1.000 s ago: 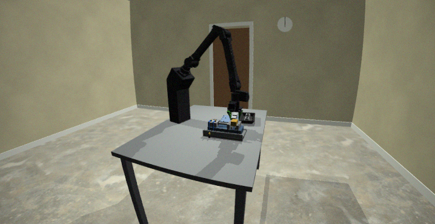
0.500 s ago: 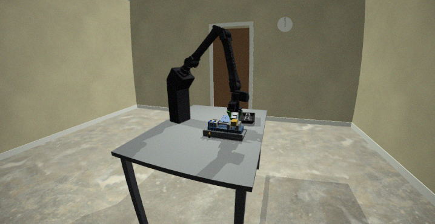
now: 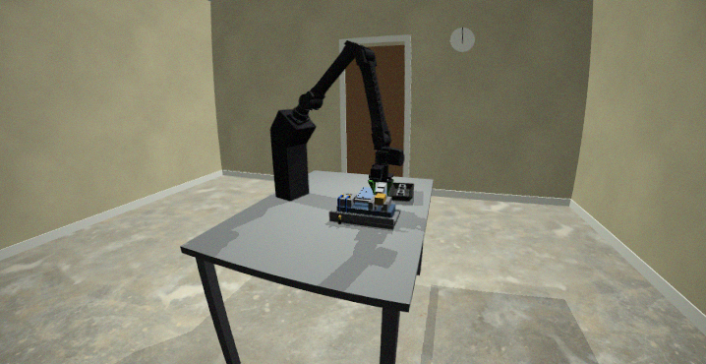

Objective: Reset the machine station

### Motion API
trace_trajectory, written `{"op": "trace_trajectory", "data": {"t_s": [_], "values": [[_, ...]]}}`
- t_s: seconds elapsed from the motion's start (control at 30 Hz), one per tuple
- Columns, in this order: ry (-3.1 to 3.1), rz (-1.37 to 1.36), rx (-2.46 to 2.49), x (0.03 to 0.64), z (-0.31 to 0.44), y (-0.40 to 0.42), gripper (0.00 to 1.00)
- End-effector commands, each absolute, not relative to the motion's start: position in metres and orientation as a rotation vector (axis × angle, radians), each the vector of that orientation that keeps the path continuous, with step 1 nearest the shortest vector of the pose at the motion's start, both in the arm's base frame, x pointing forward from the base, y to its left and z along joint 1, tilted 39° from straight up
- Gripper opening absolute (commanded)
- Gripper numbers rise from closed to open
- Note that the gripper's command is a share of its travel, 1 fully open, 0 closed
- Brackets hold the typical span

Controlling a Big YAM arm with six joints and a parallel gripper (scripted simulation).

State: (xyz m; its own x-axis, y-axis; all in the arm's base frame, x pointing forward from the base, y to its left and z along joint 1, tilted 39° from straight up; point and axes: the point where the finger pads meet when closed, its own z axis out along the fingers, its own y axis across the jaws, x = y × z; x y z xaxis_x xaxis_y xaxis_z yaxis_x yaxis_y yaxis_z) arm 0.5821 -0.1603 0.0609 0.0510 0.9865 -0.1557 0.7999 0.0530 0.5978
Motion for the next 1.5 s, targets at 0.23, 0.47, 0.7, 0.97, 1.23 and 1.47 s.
{"op": "trace_trajectory", "data": {"t_s": [0.23,0.47,0.7,0.97,1.23,1.47], "values": [[1.795,0.454,1.774,0.5870,0.0665,-0.1521,0.64],[1.796,0.454,1.771,0.5854,0.0656,-0.1522,0.64],[1.798,0.454,1.768,0.5842,0.0651,-0.1520,0.64],[1.793,0.459,1.761,0.5872,0.0687,-0.1527,0.64],[1.791,0.460,1.759,0.5883,0.0699,-0.1530,0.64],[1.790,0.461,1.758,0.5887,0.0705,-0.1531,0.64]]}}
